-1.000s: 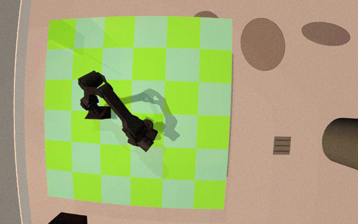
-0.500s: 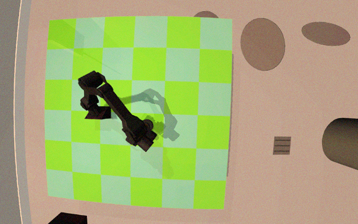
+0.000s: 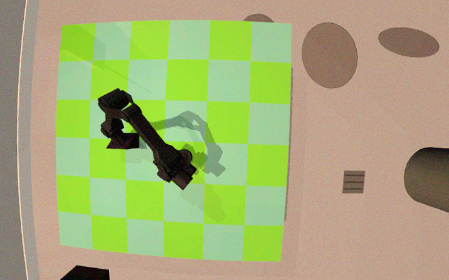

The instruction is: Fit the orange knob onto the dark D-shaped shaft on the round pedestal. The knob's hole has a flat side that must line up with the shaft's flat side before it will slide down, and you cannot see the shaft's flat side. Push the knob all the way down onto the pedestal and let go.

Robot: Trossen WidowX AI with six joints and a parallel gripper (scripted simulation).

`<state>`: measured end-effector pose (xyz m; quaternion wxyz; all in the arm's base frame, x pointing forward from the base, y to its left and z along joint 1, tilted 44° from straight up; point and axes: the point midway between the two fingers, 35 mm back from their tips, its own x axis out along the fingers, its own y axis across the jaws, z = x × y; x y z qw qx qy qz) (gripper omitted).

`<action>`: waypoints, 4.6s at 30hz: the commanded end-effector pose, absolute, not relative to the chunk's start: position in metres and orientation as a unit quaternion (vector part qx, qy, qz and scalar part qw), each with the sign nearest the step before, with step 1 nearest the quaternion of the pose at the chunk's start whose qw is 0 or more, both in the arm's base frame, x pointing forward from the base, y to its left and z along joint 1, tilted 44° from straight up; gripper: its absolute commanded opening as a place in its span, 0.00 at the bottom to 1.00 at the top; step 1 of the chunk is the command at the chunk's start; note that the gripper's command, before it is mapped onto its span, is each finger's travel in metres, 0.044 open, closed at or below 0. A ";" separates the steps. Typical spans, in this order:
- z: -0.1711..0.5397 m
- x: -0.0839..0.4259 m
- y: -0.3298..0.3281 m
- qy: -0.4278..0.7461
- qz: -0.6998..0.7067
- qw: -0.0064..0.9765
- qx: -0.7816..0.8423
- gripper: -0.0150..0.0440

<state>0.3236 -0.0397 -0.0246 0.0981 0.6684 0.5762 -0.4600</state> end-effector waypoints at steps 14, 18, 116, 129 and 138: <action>-0.026 0.324 -0.038 0.533 -0.506 0.039 0.677 0.25; -0.026 0.324 -0.038 0.533 -0.506 0.039 0.677 0.25; -0.026 0.324 -0.038 0.350 -0.646 -0.172 0.656 0.25; -0.027 0.324 -0.037 0.355 -0.644 -0.168 0.657 0.25; -0.027 0.324 -0.037 0.355 -0.644 -0.168 0.657 0.25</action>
